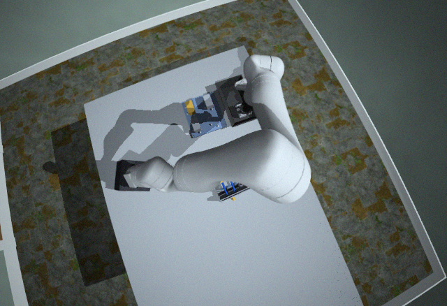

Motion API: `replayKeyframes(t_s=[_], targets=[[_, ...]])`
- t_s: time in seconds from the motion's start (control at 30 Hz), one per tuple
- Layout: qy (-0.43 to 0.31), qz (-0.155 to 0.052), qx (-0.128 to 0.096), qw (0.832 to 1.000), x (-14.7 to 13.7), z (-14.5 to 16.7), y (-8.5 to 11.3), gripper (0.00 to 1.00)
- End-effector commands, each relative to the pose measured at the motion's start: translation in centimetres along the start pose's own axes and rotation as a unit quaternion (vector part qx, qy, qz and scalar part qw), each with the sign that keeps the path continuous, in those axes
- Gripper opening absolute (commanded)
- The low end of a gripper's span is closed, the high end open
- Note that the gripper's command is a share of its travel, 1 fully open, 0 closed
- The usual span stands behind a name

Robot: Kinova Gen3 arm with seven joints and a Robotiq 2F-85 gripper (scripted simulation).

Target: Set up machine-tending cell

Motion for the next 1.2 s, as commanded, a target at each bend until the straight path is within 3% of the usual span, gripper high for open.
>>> replayKeyframes(t_s=[0.0, 0.53, 1.17], targets=[[0.000, 0.001, 0.001, 1.000, 0.0, 0.0, 0.1, 0.00], [0.000, 0.001, 0.001, 1.000, 0.0, 0.0, 0.4, 0.00], [0.000, 0.001, 0.001, 1.000, 0.0, 0.0, 4.3, 0.00]])
Point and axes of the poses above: the point where the finger pads meet when closed, its own y axis back along the fingers, its own x axis across the jaws, z = x × y, the point moved 2 cm from there along y, back along the fingers, and after that the axes turned 2 degrees about -y, right-handed, at the moved point
